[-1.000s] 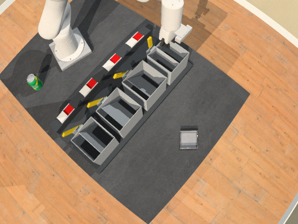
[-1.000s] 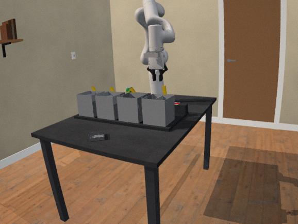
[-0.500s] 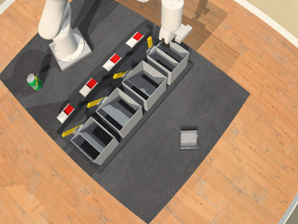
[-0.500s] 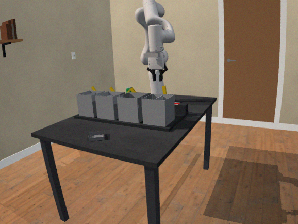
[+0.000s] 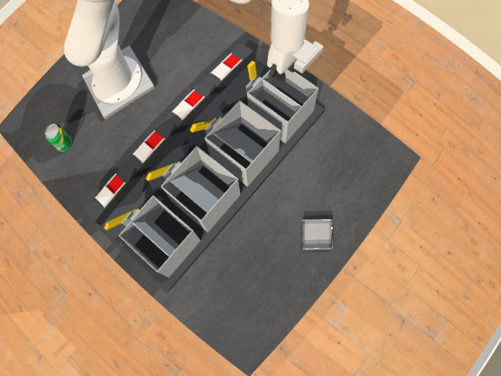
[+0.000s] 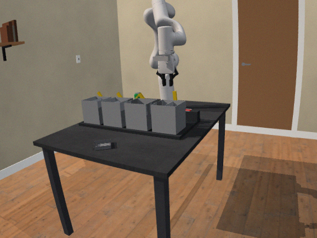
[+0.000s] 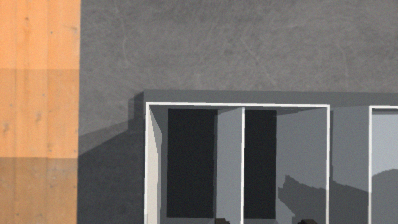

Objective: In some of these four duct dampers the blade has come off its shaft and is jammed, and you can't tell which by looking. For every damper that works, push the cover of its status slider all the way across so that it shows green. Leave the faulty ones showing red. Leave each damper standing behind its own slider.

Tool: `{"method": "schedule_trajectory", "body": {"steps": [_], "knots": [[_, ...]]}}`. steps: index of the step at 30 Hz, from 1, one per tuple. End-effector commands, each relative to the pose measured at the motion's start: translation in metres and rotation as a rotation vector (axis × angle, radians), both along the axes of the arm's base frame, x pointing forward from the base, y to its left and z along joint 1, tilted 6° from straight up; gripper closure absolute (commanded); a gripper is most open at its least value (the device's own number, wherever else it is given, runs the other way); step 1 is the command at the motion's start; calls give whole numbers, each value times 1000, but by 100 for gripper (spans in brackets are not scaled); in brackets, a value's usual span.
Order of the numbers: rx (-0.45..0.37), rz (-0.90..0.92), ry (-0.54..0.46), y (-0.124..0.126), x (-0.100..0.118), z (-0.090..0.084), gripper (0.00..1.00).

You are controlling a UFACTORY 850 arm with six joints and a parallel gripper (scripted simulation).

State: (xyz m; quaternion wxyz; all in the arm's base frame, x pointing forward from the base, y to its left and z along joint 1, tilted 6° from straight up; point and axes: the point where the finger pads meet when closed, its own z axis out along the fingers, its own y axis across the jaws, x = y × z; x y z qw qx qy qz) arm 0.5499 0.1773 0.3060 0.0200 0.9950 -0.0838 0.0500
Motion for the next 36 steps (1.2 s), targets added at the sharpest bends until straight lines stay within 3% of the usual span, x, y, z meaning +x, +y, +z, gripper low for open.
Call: {"method": "schedule_trajectory", "body": {"steps": [1,20,21,23,26,27,32,36], "knots": [[1,0,-2,0,1,1,61],[2,0,-2,0,-1,1,61],[6,1,-3,1,-7,-1,61],[30,2,-7,1,-41,-12,61],[32,2,-7,2,-45,-13,61],[48,4,-10,2,-68,-19,61],[75,7,-14,3,-107,-31,61],[77,7,-15,3,-110,-32,61]]}}
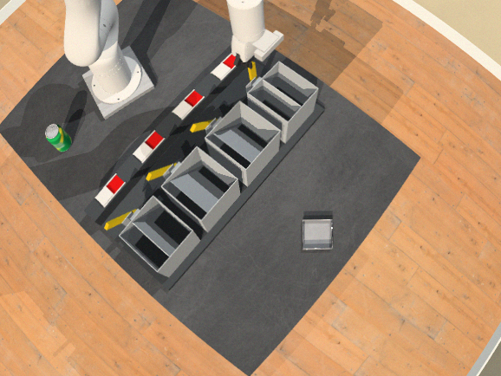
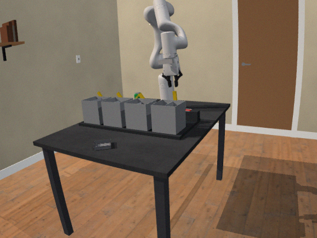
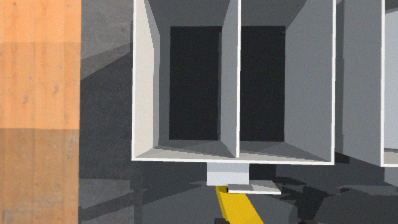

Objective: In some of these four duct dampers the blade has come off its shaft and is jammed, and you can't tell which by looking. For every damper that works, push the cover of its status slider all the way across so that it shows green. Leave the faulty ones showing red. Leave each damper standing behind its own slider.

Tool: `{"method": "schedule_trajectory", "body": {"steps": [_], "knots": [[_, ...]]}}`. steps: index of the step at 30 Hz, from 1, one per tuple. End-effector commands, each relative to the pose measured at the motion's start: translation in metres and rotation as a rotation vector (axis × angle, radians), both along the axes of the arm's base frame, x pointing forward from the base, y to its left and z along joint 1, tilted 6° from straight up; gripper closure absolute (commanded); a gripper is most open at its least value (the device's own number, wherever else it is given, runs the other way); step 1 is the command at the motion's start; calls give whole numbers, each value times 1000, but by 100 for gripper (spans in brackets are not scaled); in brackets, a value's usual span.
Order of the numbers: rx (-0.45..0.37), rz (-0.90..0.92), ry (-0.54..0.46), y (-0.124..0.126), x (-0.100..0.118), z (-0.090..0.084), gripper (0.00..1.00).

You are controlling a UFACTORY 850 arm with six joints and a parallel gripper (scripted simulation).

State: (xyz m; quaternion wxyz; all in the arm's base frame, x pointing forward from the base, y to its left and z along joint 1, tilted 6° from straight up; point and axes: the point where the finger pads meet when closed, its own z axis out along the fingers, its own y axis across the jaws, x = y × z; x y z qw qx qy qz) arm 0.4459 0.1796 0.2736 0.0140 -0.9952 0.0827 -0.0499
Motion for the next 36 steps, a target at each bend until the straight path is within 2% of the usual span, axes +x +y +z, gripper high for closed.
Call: {"method": "schedule_trajectory", "body": {"steps": [1,24,36], "knots": [[10,1,-9,1,-6,0,61],[11,2,-9,1,-6,-2,61],[11,2,-9,2,-4,-20,61]]}}
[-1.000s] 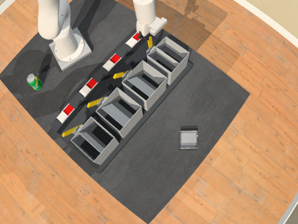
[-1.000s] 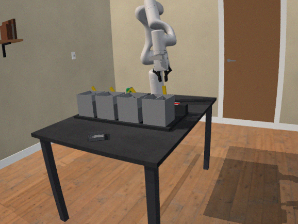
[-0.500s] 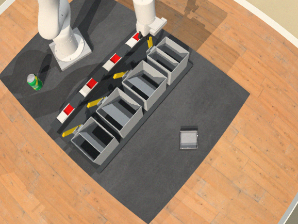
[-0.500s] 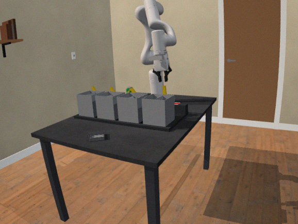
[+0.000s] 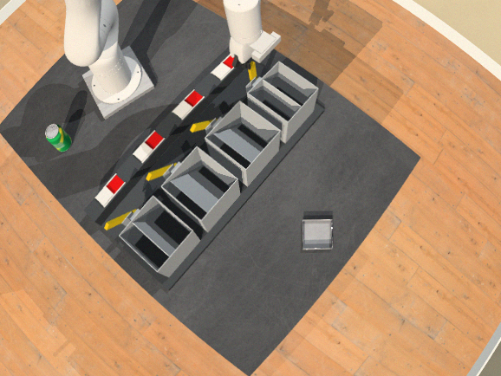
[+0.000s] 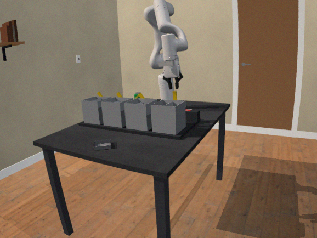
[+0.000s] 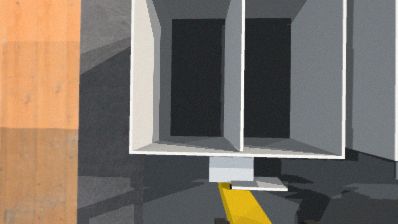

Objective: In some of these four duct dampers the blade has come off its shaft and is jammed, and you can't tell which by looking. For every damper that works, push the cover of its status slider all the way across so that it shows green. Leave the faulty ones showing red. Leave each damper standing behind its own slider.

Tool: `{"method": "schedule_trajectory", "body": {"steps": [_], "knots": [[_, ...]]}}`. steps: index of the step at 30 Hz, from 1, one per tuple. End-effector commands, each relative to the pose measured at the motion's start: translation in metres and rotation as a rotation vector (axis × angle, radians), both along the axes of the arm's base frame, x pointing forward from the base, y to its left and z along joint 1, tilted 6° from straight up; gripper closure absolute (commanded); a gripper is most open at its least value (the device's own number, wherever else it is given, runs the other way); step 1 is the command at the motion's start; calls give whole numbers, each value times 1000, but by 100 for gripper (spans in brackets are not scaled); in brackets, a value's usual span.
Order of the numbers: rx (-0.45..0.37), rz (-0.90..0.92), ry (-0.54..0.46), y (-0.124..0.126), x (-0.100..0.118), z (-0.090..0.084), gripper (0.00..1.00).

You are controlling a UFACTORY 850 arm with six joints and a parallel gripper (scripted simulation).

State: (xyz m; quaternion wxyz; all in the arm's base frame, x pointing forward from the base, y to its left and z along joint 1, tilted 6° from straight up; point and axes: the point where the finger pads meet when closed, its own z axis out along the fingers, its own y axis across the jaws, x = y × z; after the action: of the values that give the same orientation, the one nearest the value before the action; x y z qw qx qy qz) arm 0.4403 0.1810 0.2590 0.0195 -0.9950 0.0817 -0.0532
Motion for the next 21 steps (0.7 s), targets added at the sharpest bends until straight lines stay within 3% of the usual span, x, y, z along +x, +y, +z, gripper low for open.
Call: {"method": "schedule_trajectory", "body": {"steps": [1,21], "knots": [[1,0,-2,1,1,-7,61],[1,0,-2,2,5,-46,61]]}}
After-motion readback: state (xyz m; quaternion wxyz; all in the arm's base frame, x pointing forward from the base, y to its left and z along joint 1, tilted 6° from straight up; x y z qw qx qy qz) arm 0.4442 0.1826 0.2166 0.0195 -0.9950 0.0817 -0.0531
